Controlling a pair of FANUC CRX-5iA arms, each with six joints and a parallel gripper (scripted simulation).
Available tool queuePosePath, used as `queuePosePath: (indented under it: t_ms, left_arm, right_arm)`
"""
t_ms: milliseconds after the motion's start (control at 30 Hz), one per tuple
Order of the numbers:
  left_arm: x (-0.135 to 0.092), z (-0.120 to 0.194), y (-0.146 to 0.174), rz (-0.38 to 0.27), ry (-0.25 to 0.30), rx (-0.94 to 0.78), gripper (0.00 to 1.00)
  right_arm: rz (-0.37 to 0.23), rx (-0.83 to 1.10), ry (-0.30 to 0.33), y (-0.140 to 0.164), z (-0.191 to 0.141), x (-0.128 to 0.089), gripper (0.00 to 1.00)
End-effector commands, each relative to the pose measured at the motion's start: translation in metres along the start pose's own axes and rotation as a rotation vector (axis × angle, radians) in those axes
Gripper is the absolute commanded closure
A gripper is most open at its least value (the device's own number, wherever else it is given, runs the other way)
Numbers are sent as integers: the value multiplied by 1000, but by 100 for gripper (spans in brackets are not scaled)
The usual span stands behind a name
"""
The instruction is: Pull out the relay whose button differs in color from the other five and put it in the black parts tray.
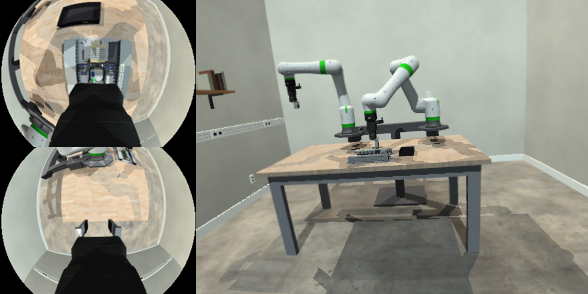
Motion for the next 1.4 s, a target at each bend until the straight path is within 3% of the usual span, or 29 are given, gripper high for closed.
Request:
queuePosePath:
  t_ms: [0,467,1367]
  left_arm:
    - [-5,0,-1,-2,-1,0,100]
    - [-30,1,-1,-2,-1,0,100]
    - [-44,1,-1,-2,-1,0,100]
  right_arm:
    - [-2,0,1,0,0,-1,0]
    - [-2,0,1,0,0,-1,0]
    - [-2,0,1,0,0,-1,0]
Point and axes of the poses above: on each arm, the point where the finger pads meet when closed, its own x axis out along the fingers, its own z axis across the jaws, y = z × x, the point moved 1 cm from there along -x, back along the fingers, and after that the axes turned 11 degrees about -x, right-handed, at the moved point
